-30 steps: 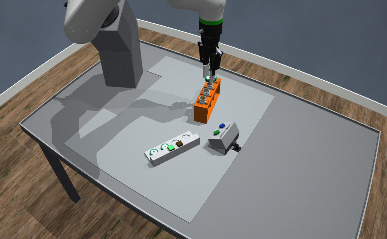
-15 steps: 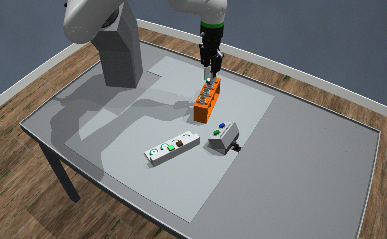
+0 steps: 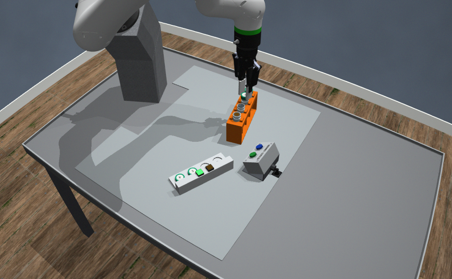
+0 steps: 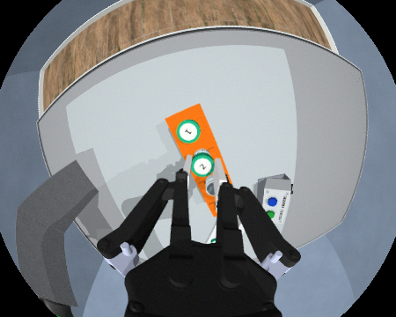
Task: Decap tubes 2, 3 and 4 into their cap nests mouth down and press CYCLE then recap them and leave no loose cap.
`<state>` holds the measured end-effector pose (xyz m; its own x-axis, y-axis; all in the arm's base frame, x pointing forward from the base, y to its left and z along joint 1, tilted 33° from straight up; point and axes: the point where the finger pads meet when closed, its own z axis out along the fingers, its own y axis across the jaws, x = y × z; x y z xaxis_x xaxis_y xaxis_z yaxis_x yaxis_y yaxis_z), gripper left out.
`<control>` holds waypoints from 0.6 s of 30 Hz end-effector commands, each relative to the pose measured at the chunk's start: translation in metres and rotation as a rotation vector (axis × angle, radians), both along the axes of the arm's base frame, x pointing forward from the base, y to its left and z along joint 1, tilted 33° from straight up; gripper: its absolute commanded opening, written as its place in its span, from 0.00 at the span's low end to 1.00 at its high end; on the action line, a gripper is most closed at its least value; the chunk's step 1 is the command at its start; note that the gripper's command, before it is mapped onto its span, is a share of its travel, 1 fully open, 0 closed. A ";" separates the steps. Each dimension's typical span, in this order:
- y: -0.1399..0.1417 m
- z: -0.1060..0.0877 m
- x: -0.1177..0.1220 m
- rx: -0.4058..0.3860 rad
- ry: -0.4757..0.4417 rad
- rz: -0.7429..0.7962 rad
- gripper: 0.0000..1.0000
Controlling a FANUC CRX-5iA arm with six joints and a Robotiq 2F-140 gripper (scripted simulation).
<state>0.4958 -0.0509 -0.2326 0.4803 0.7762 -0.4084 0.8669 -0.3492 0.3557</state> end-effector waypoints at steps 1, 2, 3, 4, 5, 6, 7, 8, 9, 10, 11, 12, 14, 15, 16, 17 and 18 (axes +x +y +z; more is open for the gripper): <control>0.000 -0.001 0.000 0.000 0.000 0.000 0.00; 0.000 -0.001 0.000 0.000 0.000 0.000 0.00; 0.000 -0.001 0.000 0.000 0.000 0.000 0.00; -0.001 -0.001 0.000 0.000 0.000 0.000 0.00; -0.001 -0.002 0.000 0.000 0.000 0.000 0.00; -0.001 -0.002 0.000 0.000 0.000 0.000 0.00; -0.002 -0.003 0.001 0.000 0.000 0.000 0.00; -0.002 -0.003 0.001 0.000 0.000 0.000 0.00; -0.002 -0.003 0.001 0.000 0.000 0.000 0.00; -0.002 -0.003 0.001 0.000 0.000 0.000 0.00; -0.002 -0.003 0.001 0.000 0.000 0.000 0.00; -0.002 -0.004 0.001 0.000 0.000 0.000 0.00; -0.003 -0.005 0.001 0.000 0.000 0.000 0.00; -0.003 -0.005 0.001 0.000 0.000 0.000 0.00; -0.003 -0.006 0.001 0.000 0.000 0.000 0.00; -0.003 -0.006 0.001 0.000 0.000 0.000 0.00; -0.003 -0.006 0.001 0.000 0.000 0.000 0.00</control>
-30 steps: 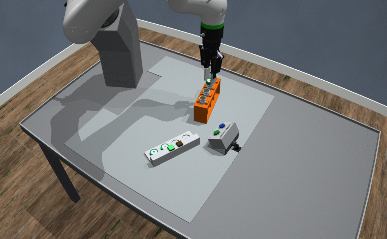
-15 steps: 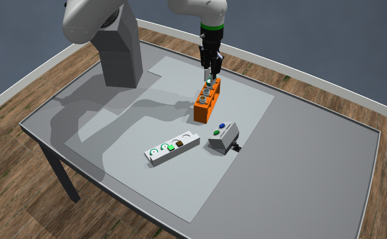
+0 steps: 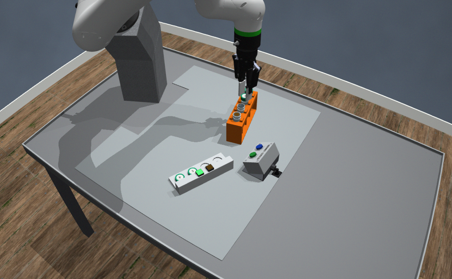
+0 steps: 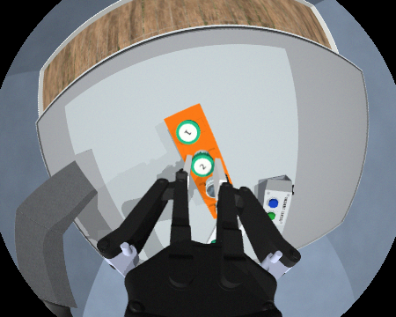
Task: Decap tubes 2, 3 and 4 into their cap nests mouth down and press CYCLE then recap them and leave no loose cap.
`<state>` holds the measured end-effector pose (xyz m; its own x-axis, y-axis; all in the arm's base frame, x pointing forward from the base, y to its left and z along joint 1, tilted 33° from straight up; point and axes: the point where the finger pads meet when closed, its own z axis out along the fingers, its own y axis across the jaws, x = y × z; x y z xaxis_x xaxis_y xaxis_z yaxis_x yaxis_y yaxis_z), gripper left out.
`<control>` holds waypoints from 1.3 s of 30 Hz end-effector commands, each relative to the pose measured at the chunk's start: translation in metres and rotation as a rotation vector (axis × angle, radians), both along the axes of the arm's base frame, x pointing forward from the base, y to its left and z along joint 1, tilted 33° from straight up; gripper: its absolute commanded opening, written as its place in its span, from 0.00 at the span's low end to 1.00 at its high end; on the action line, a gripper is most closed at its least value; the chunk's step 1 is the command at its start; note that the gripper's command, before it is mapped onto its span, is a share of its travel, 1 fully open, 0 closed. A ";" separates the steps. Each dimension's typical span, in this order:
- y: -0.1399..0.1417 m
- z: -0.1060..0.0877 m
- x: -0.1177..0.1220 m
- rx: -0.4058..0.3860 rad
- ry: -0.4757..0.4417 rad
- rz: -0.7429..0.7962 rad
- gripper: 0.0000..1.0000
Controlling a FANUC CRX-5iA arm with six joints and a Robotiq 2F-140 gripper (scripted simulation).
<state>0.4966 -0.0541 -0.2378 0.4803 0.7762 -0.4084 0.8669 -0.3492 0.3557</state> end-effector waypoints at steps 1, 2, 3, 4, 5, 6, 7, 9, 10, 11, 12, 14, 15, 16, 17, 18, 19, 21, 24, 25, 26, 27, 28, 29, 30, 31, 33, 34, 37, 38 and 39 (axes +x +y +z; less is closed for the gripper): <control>0.000 -0.001 0.000 0.000 0.000 0.000 0.00; -0.001 -0.001 0.000 0.000 0.000 0.000 0.00; -0.001 -0.002 0.000 0.000 0.000 0.000 0.00; -0.001 -0.002 0.000 0.000 0.000 0.000 0.00; -0.001 -0.002 0.000 0.000 0.000 0.000 0.00; -0.002 -0.003 0.001 0.000 0.000 0.000 0.00; -0.002 -0.003 0.001 0.000 0.000 0.000 0.00; -0.002 -0.003 0.001 0.000 0.000 0.000 0.00; -0.002 -0.003 0.001 0.000 0.000 0.000 0.00; -0.002 -0.003 0.001 0.000 0.000 0.000 0.00; -0.002 -0.003 0.001 0.000 0.000 0.000 0.00; -0.002 -0.003 0.001 0.000 0.000 0.000 0.00; -0.002 -0.003 0.001 0.000 0.000 0.000 0.35; -0.002 -0.003 0.001 0.000 0.000 0.000 0.35; -0.002 -0.003 0.001 0.000 0.000 0.000 0.35; -0.002 -0.003 0.001 0.000 0.000 0.000 0.35; -0.002 -0.003 0.001 0.000 0.000 0.000 0.35; -0.002 -0.003 0.001 0.000 0.000 0.000 0.35; -0.002 -0.003 0.001 0.000 0.000 0.000 0.35; -0.002 -0.003 0.001 0.000 0.000 0.000 0.35; -0.002 -0.003 0.001 0.000 0.000 0.000 0.35; -0.002 -0.003 0.001 0.000 0.000 0.000 0.35; -0.002 -0.003 0.001 0.000 0.000 0.000 0.35; -0.002 -0.003 0.001 0.000 0.000 0.000 0.35; -0.002 -0.003 0.001 0.000 0.000 0.000 0.35; -0.002 -0.003 0.001 0.000 0.000 0.000 0.35; -0.002 -0.003 0.001 0.000 0.000 0.000 0.35; -0.002 -0.003 0.001 0.000 0.000 0.000 0.35; -0.002 -0.003 0.001 0.000 0.000 0.000 0.35; -0.002 -0.003 0.001 -0.005 0.021 0.034 0.35; -0.002 -0.004 0.001 -0.010 0.042 0.067 0.35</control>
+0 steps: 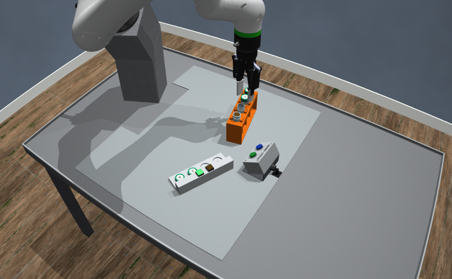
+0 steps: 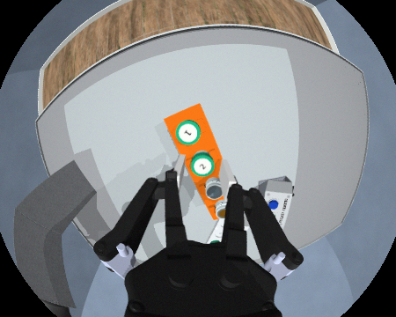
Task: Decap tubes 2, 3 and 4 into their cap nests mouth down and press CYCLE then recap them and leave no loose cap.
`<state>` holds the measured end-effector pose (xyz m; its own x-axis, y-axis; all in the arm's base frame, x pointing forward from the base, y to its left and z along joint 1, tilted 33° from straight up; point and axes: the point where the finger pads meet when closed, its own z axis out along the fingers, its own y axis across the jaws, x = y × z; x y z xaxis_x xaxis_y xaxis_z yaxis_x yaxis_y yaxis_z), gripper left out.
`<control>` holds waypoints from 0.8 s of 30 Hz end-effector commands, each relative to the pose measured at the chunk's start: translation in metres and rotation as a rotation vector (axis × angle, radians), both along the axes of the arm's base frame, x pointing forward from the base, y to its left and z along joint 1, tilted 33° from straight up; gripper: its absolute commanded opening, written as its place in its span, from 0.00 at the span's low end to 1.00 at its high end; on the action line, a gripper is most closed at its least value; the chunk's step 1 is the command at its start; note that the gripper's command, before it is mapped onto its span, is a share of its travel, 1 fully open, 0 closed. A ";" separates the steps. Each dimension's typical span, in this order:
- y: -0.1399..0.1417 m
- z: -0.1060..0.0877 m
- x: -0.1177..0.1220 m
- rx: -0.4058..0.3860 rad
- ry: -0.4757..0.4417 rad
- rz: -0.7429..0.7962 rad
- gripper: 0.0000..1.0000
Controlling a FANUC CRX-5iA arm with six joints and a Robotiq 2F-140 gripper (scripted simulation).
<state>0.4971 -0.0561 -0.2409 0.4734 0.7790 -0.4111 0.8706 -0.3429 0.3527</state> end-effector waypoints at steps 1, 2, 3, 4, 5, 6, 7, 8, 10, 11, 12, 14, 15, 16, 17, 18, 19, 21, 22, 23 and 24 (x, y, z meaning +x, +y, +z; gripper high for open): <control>-0.001 -0.001 0.000 -0.015 0.059 0.094 0.35; -0.001 -0.002 0.000 -0.020 0.080 0.128 0.35; -0.001 -0.002 0.000 -0.025 0.101 0.161 0.35; -0.001 -0.002 0.000 -0.031 0.122 0.195 0.35; -0.002 -0.003 0.001 -0.036 0.143 0.229 0.35; -0.002 -0.003 0.001 -0.041 0.164 0.262 0.35; -0.002 -0.004 0.001 -0.047 0.185 0.296 0.35; -0.002 -0.004 0.001 -0.052 0.206 0.330 0.35; -0.003 -0.005 0.001 -0.063 0.248 0.397 0.35; -0.003 -0.005 0.001 -0.068 0.269 0.430 0.35; -0.003 -0.005 0.001 -0.068 0.269 0.430 0.35; -0.003 -0.006 0.001 -0.074 0.290 0.464 0.35; -0.004 -0.006 0.001 -0.079 0.311 0.498 0.35; -0.004 -0.006 0.001 -0.084 0.332 0.531 0.35; -0.004 -0.006 0.001 -0.090 0.353 0.565 0.35; -0.004 -0.006 0.001 -0.095 0.374 0.599 0.35; -0.004 -0.006 0.001 -0.100 0.395 0.632 0.35; -0.004 -0.006 0.001 -0.111 0.437 0.699 0.35; -0.004 -0.006 0.001 -0.116 0.458 0.733 0.35; -0.004 -0.006 0.001 -0.122 0.479 0.767 0.35; -0.004 -0.006 0.001 -0.127 0.500 0.800 0.35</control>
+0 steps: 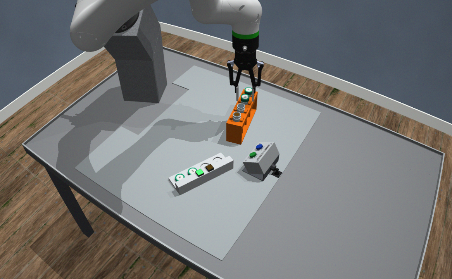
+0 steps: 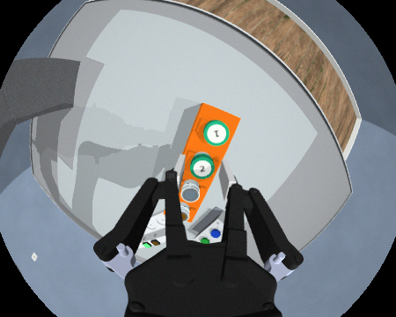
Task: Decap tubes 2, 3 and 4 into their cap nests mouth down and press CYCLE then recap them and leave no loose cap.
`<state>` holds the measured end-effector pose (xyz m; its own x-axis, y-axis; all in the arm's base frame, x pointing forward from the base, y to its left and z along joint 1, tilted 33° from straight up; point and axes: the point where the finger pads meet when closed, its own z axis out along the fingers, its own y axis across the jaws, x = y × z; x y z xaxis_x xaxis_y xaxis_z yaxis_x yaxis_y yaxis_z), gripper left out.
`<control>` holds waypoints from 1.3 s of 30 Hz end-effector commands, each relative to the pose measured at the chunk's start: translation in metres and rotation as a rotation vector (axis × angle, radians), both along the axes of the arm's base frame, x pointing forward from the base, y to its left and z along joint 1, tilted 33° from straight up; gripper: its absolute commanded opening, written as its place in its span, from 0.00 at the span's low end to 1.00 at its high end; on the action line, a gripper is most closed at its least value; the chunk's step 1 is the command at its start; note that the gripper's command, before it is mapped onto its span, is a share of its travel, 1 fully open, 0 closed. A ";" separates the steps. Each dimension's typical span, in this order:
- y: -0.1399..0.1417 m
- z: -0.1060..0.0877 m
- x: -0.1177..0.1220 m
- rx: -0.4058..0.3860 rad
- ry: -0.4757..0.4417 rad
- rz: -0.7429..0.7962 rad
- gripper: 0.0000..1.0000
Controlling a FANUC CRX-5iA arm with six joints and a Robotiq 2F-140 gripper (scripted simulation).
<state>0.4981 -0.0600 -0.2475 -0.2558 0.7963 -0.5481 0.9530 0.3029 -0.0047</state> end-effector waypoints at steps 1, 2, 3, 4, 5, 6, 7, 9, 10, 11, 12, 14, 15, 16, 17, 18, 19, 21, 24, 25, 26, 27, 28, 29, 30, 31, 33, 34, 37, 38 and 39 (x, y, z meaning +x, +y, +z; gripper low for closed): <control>0.000 0.000 0.000 -0.033 0.146 0.179 0.35; 0.000 0.000 0.000 -0.039 0.167 0.213 0.35; 0.000 0.000 0.000 -0.040 0.171 0.219 0.35; 0.000 0.000 0.000 -0.040 0.171 0.219 0.35; 0.000 0.000 0.000 -0.040 0.171 0.219 0.35; 0.000 0.000 0.000 -0.040 0.171 0.219 0.35; 0.000 0.000 0.000 -0.040 0.171 0.219 0.35; 0.000 0.000 0.000 -0.040 0.171 0.219 0.35; 0.000 0.000 0.000 -0.040 0.171 0.219 0.00; 0.000 0.000 0.000 -0.040 0.171 0.219 0.00; 0.000 0.000 0.000 -0.040 0.171 0.219 0.00; 0.000 0.000 0.000 -0.040 0.171 0.219 0.00; 0.000 0.000 0.000 -0.040 0.171 0.219 0.00; 0.000 0.000 0.000 -0.040 0.171 0.219 0.00; 0.000 0.000 0.000 -0.040 0.171 0.219 0.00; 0.000 0.000 0.000 -0.040 0.171 0.219 0.00; 0.000 0.000 0.000 -0.040 0.171 0.219 0.00; 0.000 0.000 0.000 -0.040 0.171 0.219 0.00; 0.000 0.000 0.000 -0.040 0.171 0.219 0.00; 0.000 0.000 0.000 -0.033 0.144 0.177 0.00; 0.000 0.000 0.000 -0.025 0.118 0.135 0.00; 0.000 0.000 0.000 -0.018 0.092 0.093 0.00; 0.000 0.000 0.000 -0.010 0.066 0.051 0.00; 0.000 0.000 0.000 -0.003 0.040 0.009 0.00; 0.000 0.000 0.000 0.004 0.013 -0.033 0.00; 0.000 0.000 0.000 0.012 -0.013 -0.075 0.00; 0.000 0.000 0.000 0.027 -0.065 -0.159 0.00; 0.000 0.000 0.000 0.034 -0.091 -0.201 0.00; 0.000 0.000 0.000 0.055 -0.162 -0.316 0.00; 0.000 0.000 0.000 0.061 -0.185 -0.353 0.00; 0.000 0.000 0.000 0.061 -0.185 -0.353 0.00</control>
<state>0.4988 -0.0596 -0.2471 -0.0499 0.8508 -0.5232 0.9934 0.0964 0.0620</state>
